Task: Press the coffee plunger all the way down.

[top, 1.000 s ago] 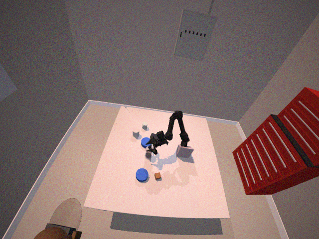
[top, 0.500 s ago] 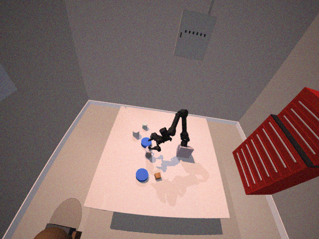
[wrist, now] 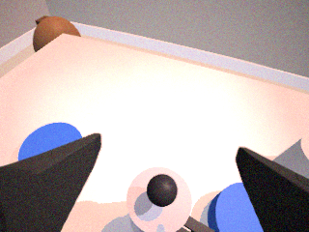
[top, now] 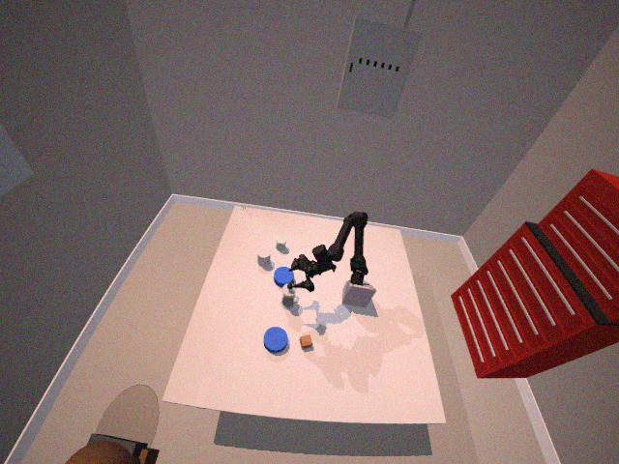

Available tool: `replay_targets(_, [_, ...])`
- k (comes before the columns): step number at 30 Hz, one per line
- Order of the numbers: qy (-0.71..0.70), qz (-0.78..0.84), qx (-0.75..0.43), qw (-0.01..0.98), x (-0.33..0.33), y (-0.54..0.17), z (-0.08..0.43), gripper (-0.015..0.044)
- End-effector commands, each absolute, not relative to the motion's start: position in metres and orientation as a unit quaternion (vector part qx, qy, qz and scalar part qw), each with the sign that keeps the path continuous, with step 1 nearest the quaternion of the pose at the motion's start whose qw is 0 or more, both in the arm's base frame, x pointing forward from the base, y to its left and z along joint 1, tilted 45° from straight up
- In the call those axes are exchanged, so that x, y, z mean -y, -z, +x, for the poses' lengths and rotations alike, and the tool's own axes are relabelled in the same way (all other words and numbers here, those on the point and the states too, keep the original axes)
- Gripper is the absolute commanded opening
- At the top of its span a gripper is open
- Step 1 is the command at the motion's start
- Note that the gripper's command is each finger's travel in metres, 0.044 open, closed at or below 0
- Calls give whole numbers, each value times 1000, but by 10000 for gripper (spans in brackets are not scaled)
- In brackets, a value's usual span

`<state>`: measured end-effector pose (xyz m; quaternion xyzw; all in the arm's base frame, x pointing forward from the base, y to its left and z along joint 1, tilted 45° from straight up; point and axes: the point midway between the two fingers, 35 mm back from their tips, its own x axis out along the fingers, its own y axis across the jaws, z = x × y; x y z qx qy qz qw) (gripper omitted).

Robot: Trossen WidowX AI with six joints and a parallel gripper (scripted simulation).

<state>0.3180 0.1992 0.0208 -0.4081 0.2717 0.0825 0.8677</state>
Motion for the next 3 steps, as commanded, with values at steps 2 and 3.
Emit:
replay_targets(2, [-79,-404,-269,870,-200,-24,319,440])
replay_targets(3, [-79,-404,-269,870,-200,-24,319,440])
